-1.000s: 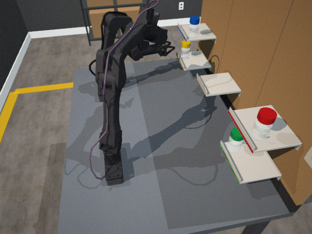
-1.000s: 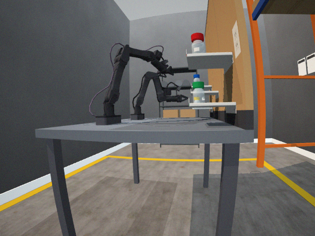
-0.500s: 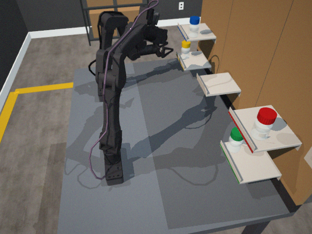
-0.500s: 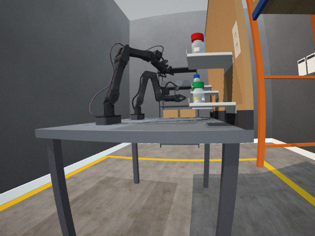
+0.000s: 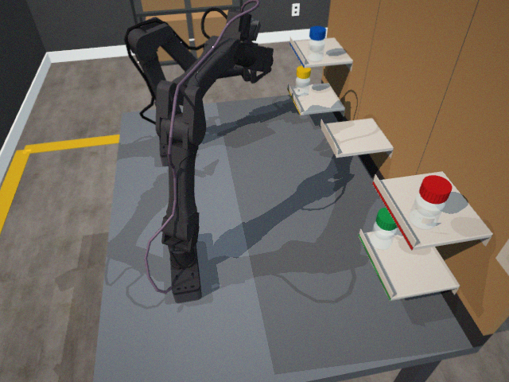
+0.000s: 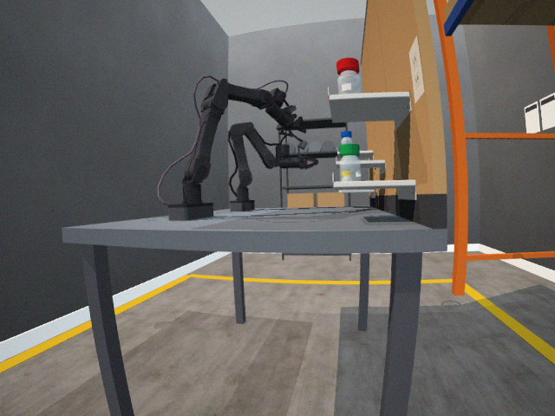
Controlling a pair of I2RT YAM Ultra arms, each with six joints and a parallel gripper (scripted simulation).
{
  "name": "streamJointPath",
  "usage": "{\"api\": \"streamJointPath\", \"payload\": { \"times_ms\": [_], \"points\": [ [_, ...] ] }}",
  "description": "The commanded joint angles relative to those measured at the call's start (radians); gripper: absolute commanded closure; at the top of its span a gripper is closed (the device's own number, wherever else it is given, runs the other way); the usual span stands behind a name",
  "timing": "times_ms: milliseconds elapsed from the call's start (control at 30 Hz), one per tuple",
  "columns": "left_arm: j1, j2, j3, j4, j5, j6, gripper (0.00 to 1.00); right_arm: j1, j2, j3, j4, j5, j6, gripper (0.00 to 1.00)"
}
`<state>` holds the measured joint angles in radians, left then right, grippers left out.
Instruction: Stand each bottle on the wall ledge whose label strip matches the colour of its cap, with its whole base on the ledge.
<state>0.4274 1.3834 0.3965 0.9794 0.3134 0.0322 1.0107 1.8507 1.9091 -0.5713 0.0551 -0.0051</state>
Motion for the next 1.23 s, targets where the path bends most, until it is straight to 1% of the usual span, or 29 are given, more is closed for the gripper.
{"api": "streamJointPath", "payload": {
  "times_ms": [0, 67, 167, 267, 1200],
  "points": [
    [0.018, -0.085, -0.009, -0.153, 0.022, 0.025, 0.00, -0.006, -0.010, 0.029, 0.027, 0.011, 0.008, 0.13],
    [0.022, -0.118, -0.005, -0.187, 0.025, 0.029, 0.00, -0.006, -0.010, 0.029, 0.027, 0.011, 0.008, 0.13],
    [0.023, -0.135, 0.000, -0.211, 0.026, 0.032, 0.00, -0.006, -0.010, 0.029, 0.027, 0.011, 0.008, 0.13],
    [0.025, -0.154, 0.004, -0.211, 0.022, 0.035, 0.00, -0.006, -0.010, 0.029, 0.027, 0.011, 0.008, 0.13],
    [0.019, -0.149, 0.007, -0.218, 0.017, 0.029, 0.00, -0.006, -0.010, 0.029, 0.027, 0.011, 0.008, 0.13]
  ]
}}
